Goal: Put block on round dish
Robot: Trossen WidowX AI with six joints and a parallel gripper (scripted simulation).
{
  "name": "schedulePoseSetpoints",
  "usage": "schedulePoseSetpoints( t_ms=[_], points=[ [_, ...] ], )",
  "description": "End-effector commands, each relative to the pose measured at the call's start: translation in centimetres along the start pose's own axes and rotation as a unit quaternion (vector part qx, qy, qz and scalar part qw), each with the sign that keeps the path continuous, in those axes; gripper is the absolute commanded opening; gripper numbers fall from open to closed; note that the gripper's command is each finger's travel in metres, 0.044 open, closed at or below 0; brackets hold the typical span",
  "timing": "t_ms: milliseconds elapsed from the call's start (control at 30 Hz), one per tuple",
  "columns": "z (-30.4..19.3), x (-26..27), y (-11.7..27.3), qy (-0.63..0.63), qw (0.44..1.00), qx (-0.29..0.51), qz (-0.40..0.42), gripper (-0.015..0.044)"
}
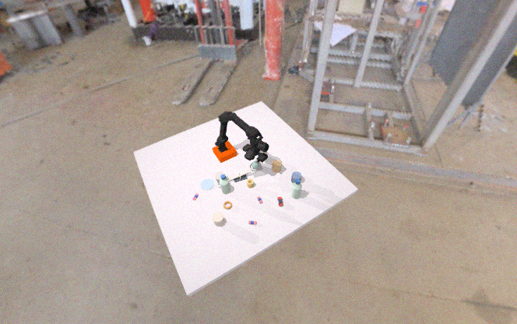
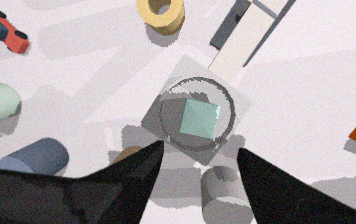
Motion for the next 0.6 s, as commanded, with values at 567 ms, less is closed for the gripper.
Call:
schedulePoseSetpoints(
  t_ms=[567],
  points=[
    [1.0, 0.3, -1.6, -0.080, 0.997, -0.004, -0.001, 0.0260]
  ],
)
Point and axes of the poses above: the point midway between the two fingers, 35 mm back from their tips, its own y axis back along the fingers, its own x axis across the jaws, z = x × y, the point moved 5 cm from there along y, back along the fingers, and after that the axes turned 2 degrees about -y, right-handed, at the moved point
